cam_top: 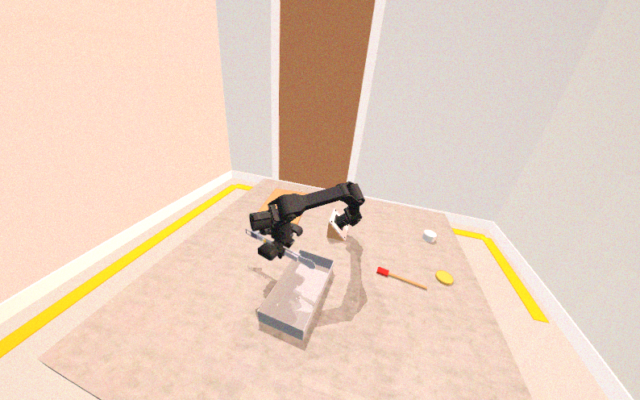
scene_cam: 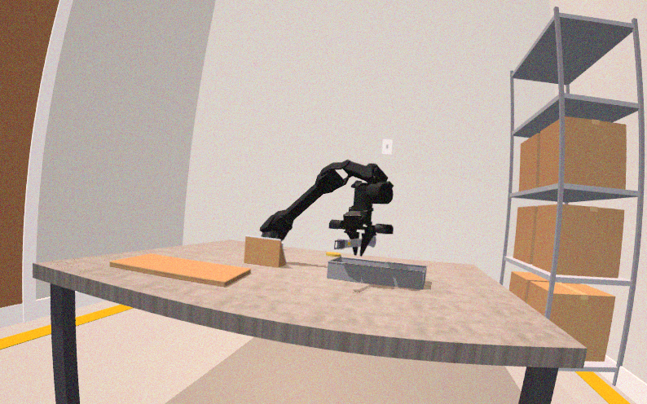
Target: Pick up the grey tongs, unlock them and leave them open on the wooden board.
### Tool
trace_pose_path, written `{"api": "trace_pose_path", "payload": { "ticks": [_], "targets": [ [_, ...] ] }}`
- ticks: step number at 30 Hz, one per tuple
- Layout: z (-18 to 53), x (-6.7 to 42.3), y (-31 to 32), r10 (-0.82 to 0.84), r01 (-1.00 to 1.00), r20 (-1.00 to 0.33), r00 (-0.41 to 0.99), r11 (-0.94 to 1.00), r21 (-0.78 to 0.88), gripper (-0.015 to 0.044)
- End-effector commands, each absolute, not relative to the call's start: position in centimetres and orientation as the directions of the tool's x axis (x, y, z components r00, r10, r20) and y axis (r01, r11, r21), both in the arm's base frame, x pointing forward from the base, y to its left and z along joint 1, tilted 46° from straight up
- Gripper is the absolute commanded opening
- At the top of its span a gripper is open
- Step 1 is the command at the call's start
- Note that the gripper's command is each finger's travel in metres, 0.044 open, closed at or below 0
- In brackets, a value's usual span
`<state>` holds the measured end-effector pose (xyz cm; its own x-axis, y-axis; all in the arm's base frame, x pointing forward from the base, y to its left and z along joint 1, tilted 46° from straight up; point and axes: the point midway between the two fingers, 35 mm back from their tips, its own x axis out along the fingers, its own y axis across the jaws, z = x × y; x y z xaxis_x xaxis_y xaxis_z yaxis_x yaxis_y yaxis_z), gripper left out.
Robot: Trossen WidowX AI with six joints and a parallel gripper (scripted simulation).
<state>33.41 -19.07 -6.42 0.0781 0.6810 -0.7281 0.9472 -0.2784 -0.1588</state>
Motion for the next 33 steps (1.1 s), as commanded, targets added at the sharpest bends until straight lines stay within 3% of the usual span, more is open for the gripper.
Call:
{"api": "trace_pose_path", "payload": {
  "ticks": [1,22,33],
  "targets": [
    [-8.0,31.8,-21.5,0.669,0.921,-0.738,0.082,-0.333,-0.2,-0.015],
    [-18.3,19.8,-29.4,0.684,0.711,-0.726,0.072,-0.546,-0.444,-0.015],
    [-19.4,16.2,-30.9,0.67,0.649,-0.739,0.069,-0.593,-0.477,-0.015]
  ]
}}
